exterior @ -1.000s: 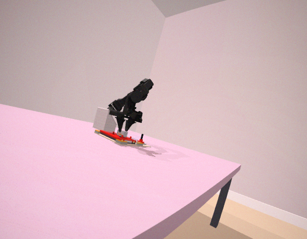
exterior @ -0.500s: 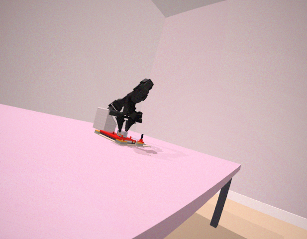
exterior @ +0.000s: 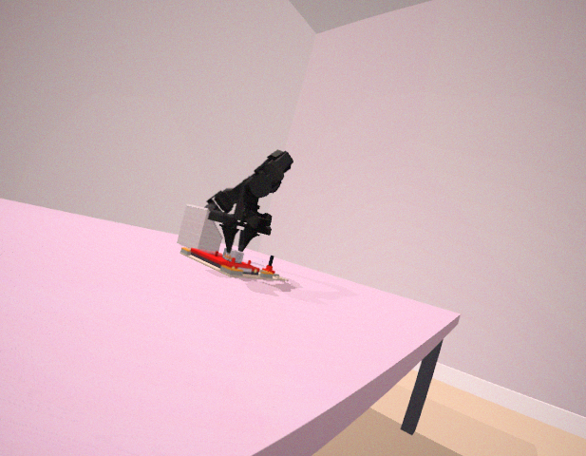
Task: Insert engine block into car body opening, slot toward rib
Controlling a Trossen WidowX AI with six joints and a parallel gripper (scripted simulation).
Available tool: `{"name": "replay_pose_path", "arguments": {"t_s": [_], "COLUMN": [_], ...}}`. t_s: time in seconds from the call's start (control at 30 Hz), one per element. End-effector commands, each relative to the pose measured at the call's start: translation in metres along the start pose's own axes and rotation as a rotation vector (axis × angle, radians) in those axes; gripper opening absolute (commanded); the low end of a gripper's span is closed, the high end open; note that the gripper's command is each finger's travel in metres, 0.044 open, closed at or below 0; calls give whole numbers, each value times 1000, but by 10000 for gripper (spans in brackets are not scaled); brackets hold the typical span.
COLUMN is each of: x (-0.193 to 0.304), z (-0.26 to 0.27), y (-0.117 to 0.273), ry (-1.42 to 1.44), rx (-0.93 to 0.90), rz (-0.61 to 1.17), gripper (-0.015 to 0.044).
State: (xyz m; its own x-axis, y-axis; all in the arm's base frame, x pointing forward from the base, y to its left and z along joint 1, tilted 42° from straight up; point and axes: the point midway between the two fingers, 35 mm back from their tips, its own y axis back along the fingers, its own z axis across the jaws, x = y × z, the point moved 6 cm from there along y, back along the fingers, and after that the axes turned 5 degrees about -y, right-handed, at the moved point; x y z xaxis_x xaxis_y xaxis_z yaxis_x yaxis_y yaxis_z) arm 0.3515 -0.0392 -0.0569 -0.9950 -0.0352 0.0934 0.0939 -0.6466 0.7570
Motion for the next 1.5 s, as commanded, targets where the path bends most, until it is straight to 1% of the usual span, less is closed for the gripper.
{"name": "replay_pose_path", "arguments": {"t_s": [0.0, 1.47], "x": [0, 0], "z": [0, 0], "y": [-1, -5], "ry": [-4, -4], "rx": [-4, -5], "rz": [-1, -1], "gripper": [160, 160]}}
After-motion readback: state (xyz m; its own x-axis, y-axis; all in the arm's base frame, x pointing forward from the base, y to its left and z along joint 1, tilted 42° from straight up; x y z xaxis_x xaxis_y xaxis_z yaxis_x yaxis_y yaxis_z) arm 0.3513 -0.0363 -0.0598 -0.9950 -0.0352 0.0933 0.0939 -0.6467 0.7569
